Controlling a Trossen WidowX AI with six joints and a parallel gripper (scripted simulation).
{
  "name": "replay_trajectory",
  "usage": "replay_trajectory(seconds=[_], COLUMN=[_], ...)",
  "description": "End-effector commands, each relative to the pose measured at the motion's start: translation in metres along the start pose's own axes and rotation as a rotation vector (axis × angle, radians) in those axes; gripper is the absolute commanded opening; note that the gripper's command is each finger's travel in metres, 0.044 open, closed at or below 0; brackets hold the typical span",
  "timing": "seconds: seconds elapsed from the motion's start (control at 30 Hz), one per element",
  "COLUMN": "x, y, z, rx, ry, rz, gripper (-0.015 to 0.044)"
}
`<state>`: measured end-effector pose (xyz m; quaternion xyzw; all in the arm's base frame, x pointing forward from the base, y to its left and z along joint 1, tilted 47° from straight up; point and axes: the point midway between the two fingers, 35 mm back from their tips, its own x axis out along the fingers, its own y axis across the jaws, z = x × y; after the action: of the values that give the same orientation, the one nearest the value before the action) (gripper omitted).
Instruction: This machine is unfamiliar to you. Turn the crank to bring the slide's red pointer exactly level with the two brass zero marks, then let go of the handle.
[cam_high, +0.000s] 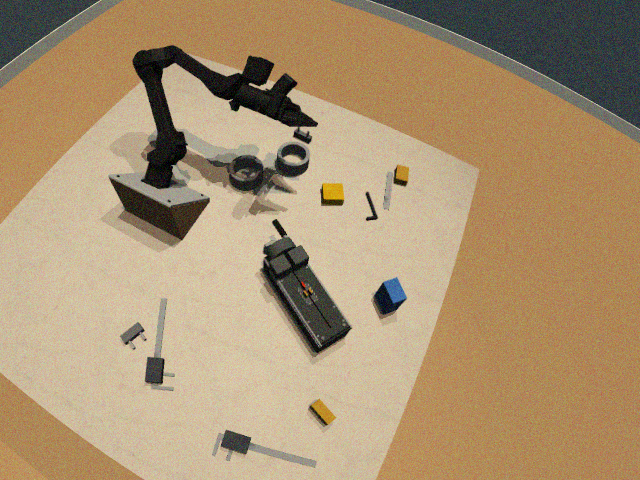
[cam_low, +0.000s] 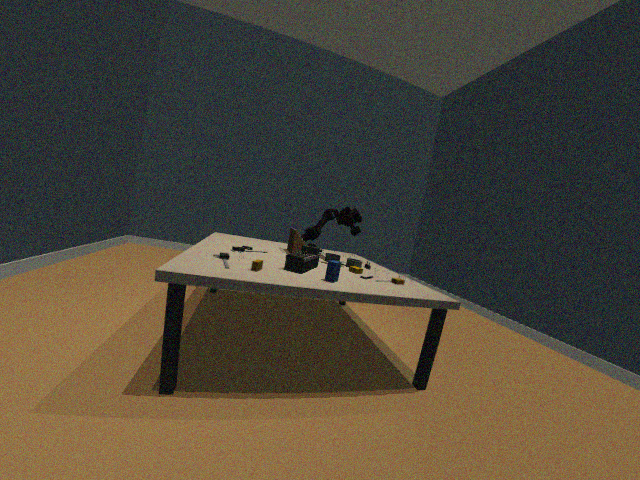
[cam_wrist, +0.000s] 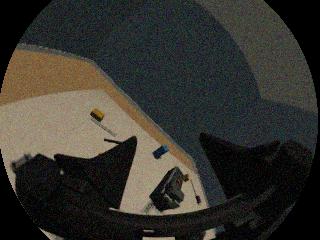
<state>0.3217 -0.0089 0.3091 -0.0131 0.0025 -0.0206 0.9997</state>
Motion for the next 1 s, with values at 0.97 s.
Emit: replay_trajectory(seconds=[0.97], x=[0.099], y=[-0.072], z=[-0.12], rx=[0.192], ry=[0.515], rz=[0.095], gripper=[0.044])
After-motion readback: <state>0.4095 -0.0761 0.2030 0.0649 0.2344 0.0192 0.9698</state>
